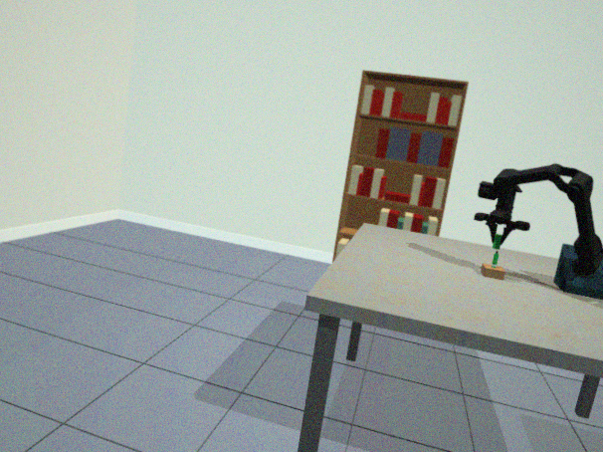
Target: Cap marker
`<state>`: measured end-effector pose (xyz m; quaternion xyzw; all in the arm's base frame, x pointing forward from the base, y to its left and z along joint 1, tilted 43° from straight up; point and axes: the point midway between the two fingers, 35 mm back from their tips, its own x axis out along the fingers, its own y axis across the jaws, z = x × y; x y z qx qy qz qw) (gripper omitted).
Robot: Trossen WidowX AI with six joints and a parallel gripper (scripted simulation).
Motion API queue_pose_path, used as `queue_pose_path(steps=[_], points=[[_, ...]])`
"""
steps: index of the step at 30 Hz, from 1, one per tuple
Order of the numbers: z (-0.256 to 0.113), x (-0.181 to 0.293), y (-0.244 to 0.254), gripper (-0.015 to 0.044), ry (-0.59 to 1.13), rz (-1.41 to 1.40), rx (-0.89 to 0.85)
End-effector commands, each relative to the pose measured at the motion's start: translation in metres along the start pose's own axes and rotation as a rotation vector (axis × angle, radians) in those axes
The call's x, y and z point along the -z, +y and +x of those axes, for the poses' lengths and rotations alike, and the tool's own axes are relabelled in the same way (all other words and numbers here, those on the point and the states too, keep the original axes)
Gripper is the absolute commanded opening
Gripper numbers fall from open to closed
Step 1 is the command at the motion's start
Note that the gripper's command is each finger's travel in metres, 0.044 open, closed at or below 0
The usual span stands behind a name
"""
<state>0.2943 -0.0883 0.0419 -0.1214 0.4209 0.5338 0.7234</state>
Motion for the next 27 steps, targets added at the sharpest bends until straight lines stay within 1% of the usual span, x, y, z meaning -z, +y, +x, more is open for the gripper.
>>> queue_pose_path(steps=[1, 8, 20, 27], points=[[-0.008, -0.017, 0.005, 0.0, -0.004, -0.004, 0.006], [-0.018, -0.041, 0.018, 0.0, -0.007, -0.004, 0.004], [-0.01, -0.041, 0.018, 0.0, -0.007, -0.004, 0.004], [0.001, -0.042, 0.017, 0.0, -0.007, -0.004, 0.005]])
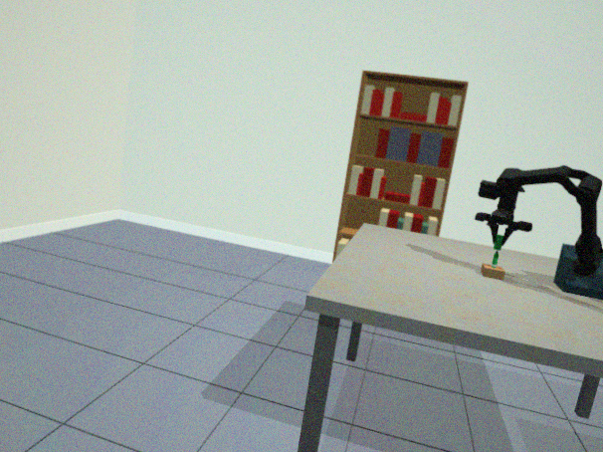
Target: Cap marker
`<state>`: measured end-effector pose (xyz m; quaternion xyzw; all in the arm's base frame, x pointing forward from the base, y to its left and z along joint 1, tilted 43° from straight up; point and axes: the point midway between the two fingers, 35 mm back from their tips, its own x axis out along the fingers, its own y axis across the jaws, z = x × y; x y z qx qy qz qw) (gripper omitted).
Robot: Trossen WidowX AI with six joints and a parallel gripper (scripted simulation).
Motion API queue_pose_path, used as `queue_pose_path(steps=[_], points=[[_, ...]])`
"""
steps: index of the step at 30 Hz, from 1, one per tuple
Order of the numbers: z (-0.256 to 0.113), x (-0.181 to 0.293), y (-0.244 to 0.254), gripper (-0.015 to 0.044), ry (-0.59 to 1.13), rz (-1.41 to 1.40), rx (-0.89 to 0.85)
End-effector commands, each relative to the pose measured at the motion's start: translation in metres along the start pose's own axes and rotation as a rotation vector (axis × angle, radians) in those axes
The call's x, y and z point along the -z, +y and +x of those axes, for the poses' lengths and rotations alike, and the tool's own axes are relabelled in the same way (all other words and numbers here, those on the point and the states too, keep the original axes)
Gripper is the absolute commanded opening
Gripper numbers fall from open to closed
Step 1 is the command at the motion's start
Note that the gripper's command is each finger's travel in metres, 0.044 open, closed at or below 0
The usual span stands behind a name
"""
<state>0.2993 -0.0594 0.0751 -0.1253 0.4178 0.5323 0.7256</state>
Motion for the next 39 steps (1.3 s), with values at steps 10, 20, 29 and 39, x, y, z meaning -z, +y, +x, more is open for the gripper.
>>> queue_pose_path(steps=[10, 20, 29, 39], points=[[0.022, -0.001, 0.001, 0.0, -0.005, 0.003, -0.003], [0.038, -0.001, 0.001, 0.0, -0.006, 0.003, -0.004], [0.049, -0.002, 0.002, 0.0, -0.008, 0.002, -0.004], [0.049, -0.002, 0.002, 0.0, -0.008, 0.002, -0.004]])
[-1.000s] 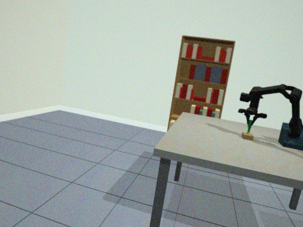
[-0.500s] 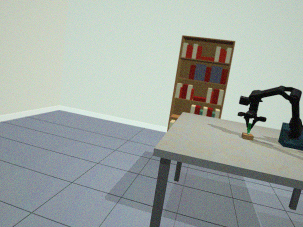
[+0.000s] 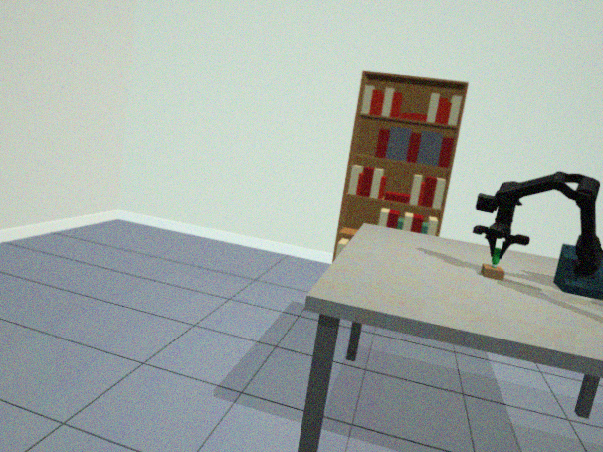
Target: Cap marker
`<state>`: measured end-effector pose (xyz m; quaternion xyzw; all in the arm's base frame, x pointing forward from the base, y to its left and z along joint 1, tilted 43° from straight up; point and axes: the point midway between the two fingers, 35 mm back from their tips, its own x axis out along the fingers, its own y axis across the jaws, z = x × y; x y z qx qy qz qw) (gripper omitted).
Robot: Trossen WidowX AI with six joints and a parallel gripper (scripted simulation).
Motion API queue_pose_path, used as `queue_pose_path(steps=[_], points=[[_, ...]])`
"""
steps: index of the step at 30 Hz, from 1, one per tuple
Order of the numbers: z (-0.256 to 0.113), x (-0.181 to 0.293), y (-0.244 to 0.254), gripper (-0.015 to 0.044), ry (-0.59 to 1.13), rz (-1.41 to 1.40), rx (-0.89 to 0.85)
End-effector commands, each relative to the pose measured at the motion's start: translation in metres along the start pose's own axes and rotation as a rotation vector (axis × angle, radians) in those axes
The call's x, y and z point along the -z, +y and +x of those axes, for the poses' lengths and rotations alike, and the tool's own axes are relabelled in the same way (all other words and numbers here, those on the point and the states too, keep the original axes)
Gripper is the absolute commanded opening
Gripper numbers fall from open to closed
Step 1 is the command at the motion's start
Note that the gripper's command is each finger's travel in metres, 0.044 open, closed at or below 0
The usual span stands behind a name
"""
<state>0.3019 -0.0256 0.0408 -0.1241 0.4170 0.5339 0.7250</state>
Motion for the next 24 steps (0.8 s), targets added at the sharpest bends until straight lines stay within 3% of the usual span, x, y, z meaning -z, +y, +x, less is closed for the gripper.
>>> queue_pose_path(steps=[1, 18, 20, 24], points=[[0.001, 0.0, 0.0, 0.0, -0.005, 0.003, 0.0], [0.0, 0.0, 0.0, 0.044, 0.0, 0.0, 0.0], [-0.01, 0.0, -0.001, 0.044, 0.002, 0.001, 0.001], [-0.065, 0.001, -0.001, 0.044, 0.004, 0.002, 0.001]])
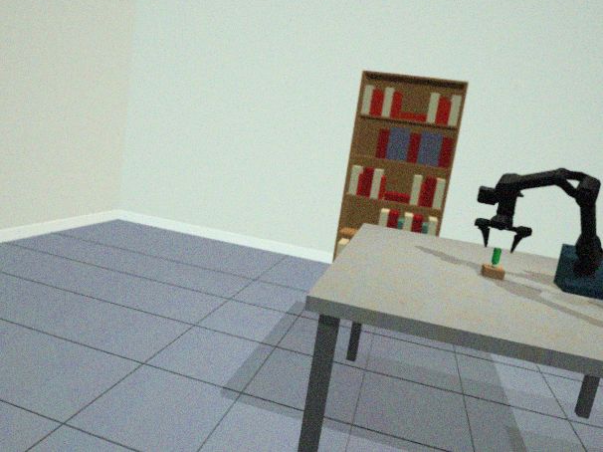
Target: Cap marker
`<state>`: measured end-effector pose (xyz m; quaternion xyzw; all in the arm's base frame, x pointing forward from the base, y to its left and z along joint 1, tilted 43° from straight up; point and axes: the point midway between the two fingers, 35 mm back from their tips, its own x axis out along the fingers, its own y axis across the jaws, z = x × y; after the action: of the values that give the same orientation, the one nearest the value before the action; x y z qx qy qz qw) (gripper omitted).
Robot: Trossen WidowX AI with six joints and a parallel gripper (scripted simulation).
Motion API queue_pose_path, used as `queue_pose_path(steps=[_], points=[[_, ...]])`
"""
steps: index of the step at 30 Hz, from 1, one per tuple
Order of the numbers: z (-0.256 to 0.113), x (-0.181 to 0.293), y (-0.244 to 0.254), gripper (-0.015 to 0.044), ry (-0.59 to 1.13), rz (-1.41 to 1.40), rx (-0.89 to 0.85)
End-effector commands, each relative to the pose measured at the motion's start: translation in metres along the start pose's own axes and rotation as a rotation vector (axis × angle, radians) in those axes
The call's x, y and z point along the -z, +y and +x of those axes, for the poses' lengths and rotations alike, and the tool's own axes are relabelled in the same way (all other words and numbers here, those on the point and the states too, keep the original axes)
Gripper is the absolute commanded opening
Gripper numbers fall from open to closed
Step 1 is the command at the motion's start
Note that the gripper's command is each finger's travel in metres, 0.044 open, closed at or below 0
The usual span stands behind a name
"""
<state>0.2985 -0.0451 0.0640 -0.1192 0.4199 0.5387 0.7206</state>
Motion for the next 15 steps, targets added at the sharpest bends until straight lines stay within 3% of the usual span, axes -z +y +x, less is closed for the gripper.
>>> queue_pose_path(steps=[1, 4, 7, 15], points=[[-0.042, 0.0016, -0.0011, 0.044, 0.002, -0.003, 0.016], [-0.0444, 0.0017, -0.0007, 0.044, 0.001, -0.003, 0.016], [-0.0433, 0.0017, -0.0007, 0.0361, 0.0, 0.131, 0.016], [-0.0367, 0.0021, -0.0004, 0.0151, -0.01, 0.88, 0.014]])
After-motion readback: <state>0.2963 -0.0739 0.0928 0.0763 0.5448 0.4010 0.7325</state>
